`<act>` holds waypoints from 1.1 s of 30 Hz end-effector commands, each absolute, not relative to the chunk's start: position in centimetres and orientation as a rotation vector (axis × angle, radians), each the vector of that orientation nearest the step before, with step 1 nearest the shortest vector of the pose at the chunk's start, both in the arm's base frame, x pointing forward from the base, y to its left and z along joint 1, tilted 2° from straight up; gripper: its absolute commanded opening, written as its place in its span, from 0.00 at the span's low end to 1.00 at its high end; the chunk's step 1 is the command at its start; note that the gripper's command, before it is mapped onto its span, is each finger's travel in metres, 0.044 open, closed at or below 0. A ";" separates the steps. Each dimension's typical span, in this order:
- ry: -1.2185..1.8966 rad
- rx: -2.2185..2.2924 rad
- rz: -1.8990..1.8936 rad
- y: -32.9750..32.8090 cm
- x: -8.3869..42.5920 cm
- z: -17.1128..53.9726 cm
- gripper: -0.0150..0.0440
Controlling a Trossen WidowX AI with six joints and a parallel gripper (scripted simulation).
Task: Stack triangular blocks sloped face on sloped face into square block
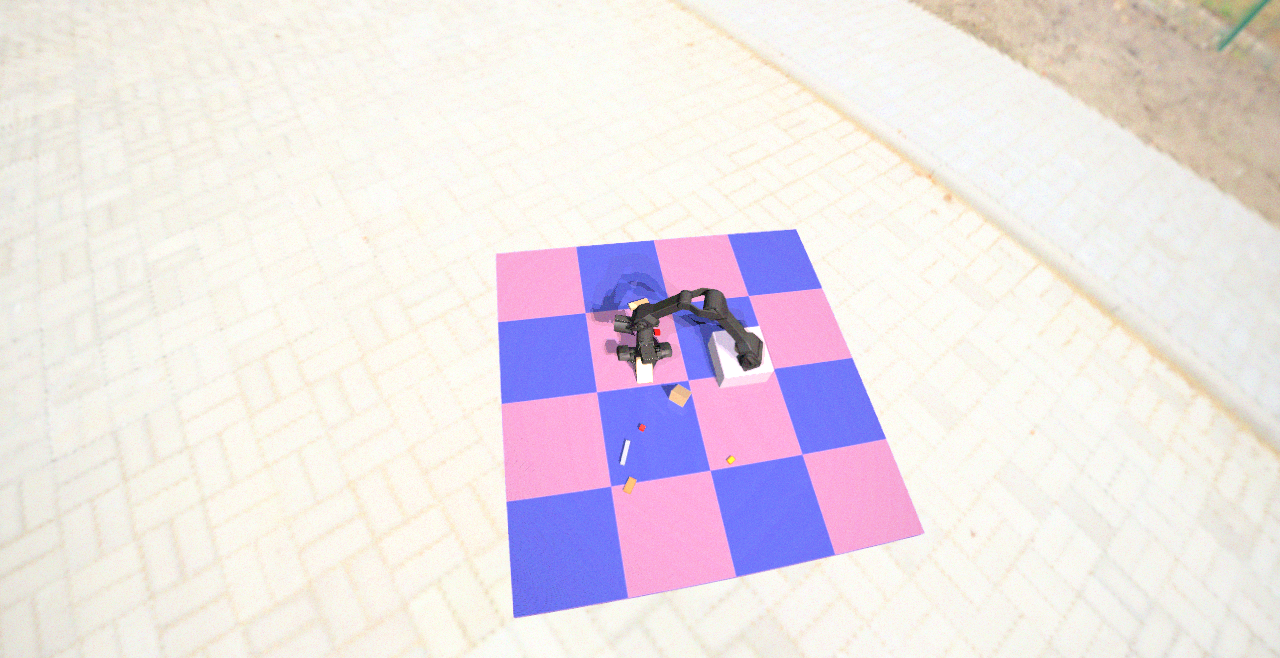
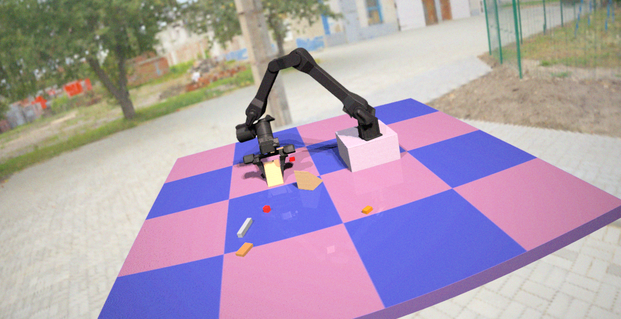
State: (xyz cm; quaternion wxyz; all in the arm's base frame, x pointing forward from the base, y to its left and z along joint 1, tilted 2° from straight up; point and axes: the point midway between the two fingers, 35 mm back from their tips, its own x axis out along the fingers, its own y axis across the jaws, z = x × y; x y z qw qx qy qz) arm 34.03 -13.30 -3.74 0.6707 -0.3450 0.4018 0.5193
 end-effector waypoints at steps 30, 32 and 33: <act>1.359 -1.128 0.968 -10.1 34.7 -1.1 0.25; 1.400 -1.160 0.945 -9.8 34.8 -1.0 0.25; 1.421 -1.176 0.933 -9.6 34.8 -0.9 0.25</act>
